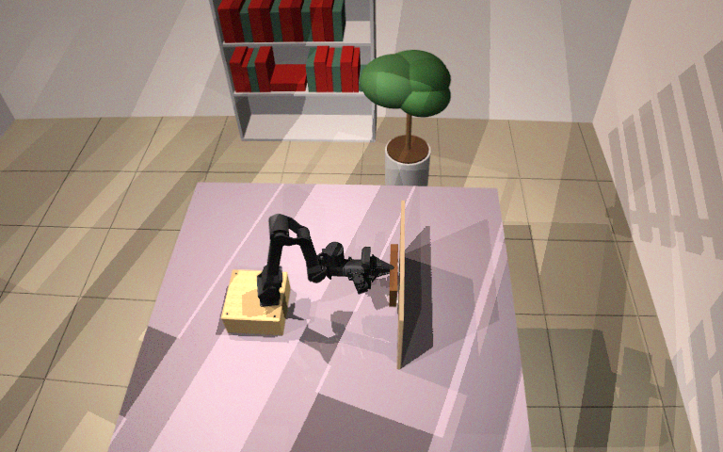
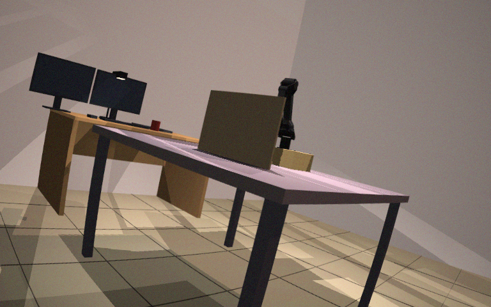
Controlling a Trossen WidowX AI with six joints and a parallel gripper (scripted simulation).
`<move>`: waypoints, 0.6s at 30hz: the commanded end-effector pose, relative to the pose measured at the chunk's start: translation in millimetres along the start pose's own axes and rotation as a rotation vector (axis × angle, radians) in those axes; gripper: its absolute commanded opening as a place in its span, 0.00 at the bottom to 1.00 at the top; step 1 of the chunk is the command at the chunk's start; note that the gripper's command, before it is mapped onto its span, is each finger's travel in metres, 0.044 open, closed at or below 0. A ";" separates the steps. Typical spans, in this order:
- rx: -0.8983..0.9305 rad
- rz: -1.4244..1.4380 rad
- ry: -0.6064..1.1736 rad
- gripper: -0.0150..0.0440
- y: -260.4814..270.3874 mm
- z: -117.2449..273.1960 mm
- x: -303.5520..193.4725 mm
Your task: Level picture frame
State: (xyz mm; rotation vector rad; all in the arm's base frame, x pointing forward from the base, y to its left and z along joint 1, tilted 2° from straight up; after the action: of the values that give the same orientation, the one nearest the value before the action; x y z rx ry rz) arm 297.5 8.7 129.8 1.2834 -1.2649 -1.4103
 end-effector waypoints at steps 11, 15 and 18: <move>-0.002 0.006 -0.001 0.25 -0.7 0.0 0.2; -0.002 0.006 -0.001 0.25 -0.7 0.0 0.2; -0.002 0.061 -0.001 0.25 -0.9 0.0 0.1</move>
State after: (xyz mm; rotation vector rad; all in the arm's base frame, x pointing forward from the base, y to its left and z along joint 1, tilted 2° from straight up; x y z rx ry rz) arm 297.6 8.6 129.2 1.2625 -1.2738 -1.3958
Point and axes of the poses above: the point midway between the two fingers, 35 mm back from their tips, its own z axis back along the fingers, its own y axis across the jaws, x = y × z, the point moved 9 cm from there along z, back along the fingers, and after that the axes turned 2 degrees about -z, right-handed, at the moved point
